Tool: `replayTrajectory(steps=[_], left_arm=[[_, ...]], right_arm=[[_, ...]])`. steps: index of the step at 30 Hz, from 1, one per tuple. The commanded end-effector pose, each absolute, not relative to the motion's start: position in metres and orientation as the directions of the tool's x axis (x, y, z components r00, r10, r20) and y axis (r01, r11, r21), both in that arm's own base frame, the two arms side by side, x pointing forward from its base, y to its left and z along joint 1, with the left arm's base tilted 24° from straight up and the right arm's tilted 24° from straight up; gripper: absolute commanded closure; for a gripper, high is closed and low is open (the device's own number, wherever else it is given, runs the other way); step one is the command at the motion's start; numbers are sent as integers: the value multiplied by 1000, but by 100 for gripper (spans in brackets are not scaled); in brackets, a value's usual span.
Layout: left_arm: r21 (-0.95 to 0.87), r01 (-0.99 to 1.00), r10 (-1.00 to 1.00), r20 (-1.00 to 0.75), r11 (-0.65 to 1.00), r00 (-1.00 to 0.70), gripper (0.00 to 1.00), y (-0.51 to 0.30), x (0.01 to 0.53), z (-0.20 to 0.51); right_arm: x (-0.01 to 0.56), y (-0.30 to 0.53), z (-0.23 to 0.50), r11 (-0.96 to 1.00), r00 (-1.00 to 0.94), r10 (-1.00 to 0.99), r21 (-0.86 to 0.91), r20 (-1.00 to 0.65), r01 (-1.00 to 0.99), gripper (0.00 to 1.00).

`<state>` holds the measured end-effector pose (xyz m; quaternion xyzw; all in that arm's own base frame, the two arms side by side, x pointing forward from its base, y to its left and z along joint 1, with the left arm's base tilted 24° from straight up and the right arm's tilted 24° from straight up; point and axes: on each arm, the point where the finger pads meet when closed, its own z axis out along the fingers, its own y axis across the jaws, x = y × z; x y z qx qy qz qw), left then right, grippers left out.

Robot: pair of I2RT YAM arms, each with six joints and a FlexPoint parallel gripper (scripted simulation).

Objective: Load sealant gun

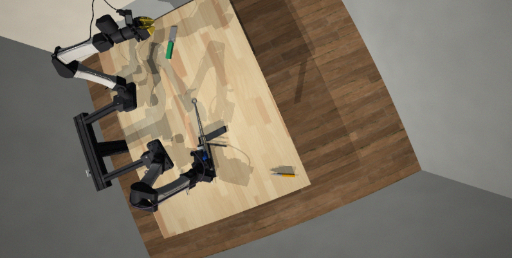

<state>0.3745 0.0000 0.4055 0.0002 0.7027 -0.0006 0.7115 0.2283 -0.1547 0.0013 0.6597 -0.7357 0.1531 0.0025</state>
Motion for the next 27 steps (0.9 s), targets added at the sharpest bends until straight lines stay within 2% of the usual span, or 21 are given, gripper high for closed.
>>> replayTrajectory(steps=[1, 11, 17, 27], left_arm=[[-3, 14, -3, -998, 1000, 61, 47, -6, 375, 426], [-3, 14, -3, -998, 1000, 61, 47, -6, 375, 426], [-3, 14, -3, -998, 1000, 61, 47, -6, 375, 426], [-3, 14, -3, -998, 1000, 61, 47, -6, 375, 426]], right_arm=[[237, -153, 8, 77, -126, -973, -245, 192, -966, 100], [232, -150, -1, 73, -117, -974, -220, 192, -973, 100], [230, -156, -7, 87, -141, -957, -214, 254, -973, 100], [237, -158, 7, 74, -137, -961, -253, 242, -965, 100]])
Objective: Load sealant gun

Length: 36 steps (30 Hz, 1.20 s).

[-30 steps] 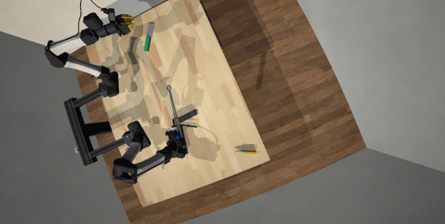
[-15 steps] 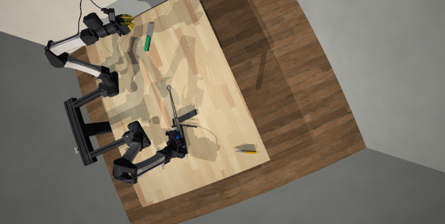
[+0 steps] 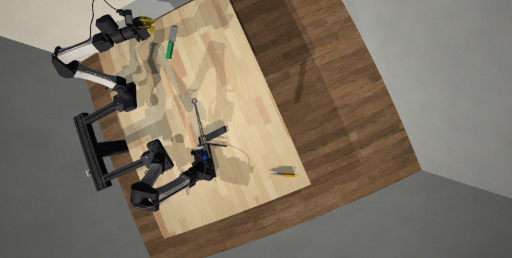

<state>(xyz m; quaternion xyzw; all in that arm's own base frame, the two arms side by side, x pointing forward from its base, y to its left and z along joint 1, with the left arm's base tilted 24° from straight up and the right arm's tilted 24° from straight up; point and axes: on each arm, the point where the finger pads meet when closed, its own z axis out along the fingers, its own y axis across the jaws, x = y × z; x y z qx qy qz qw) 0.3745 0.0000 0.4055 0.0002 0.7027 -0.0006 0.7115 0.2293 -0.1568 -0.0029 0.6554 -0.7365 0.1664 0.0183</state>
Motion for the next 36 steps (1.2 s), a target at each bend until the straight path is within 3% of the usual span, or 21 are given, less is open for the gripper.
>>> replayTrajectory(steps=[1, 36], left_arm=[[-3, 14, -3, -998, 1000, 61, 47, -6, 375, 426], [-3, 14, -3, -998, 1000, 61, 47, -6, 375, 426]], right_arm=[[239, -161, 11, 78, -145, -958, -264, 247, -961, 100], [239, -159, 1, 72, -147, -944, -248, 296, -966, 100]])
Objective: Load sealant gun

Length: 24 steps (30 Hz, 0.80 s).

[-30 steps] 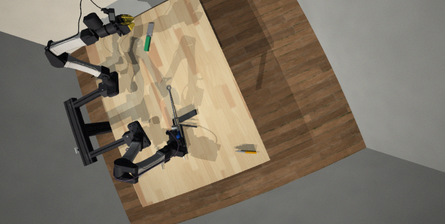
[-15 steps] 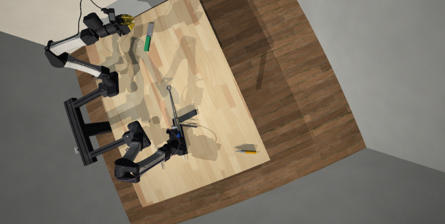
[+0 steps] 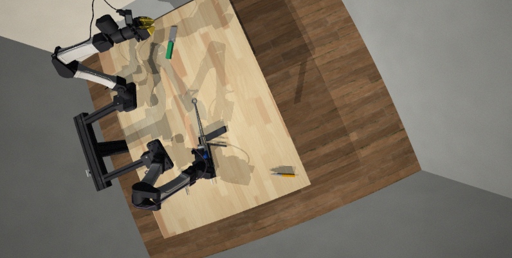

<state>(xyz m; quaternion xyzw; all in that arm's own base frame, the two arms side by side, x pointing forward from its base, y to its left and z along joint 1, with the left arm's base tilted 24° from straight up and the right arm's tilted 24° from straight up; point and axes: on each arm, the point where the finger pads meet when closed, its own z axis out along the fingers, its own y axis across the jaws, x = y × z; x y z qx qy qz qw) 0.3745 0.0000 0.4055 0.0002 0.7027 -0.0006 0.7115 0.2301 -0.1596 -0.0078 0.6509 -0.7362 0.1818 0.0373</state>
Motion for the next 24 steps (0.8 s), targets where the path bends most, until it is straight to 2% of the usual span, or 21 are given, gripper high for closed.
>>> replayTrajectory(steps=[1, 7, 24], left_arm=[[-3, 14, -3, -998, 1000, 61, 47, -6, 375, 426], [-3, 14, -3, -998, 1000, 61, 47, -6, 375, 426], [-3, 14, -3, -998, 1000, 61, 47, -6, 375, 426]], right_arm=[[234, -156, -7, 71, -139, -944, -227, 300, -971, 100], [232, -161, -17, 84, -158, -921, -212, 357, -974, 100], [236, -160, -13, 77, -145, -932, -209, 331, -975, 100]])
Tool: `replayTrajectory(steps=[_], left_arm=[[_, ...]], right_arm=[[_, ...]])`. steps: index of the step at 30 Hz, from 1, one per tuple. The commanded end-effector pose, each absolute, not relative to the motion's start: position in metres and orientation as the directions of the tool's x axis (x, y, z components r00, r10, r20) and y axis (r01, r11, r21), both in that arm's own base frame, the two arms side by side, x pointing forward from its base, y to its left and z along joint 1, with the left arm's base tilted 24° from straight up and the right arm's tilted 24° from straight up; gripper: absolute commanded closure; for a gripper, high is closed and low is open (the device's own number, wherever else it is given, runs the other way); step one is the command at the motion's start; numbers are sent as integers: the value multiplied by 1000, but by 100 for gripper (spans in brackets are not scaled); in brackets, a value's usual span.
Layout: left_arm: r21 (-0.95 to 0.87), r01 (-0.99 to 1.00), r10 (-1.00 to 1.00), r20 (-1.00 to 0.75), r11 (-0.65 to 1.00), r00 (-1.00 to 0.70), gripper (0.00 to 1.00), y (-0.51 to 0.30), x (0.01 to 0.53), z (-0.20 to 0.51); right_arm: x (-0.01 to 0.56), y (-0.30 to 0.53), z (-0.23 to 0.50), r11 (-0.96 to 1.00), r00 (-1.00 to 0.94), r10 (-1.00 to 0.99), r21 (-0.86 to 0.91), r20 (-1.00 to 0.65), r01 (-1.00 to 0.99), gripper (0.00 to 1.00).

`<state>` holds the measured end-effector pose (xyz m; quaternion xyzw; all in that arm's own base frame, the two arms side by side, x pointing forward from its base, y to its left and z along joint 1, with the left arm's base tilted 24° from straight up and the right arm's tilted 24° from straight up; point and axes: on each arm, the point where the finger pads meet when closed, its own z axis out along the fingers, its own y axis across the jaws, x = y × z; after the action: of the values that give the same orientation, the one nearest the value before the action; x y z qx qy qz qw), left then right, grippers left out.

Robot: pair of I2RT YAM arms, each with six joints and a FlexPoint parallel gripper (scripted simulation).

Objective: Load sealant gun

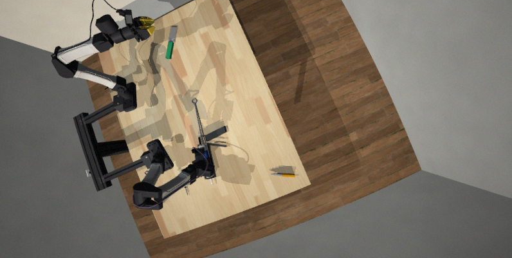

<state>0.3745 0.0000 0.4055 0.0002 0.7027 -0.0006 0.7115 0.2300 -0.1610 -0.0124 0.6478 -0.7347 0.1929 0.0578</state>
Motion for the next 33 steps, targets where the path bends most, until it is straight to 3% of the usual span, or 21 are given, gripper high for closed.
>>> replayTrajectory(steps=[1, 33], left_arm=[[-3, 14, -3, -998, 1000, 61, 47, -6, 375, 426], [-3, 14, -3, -998, 1000, 61, 47, -6, 375, 426]], right_arm=[[231, -156, -18, 71, -134, -932, -193, 337, -979, 100], [243, -170, 0, 82, -185, -898, -260, 400, -962, 100]])
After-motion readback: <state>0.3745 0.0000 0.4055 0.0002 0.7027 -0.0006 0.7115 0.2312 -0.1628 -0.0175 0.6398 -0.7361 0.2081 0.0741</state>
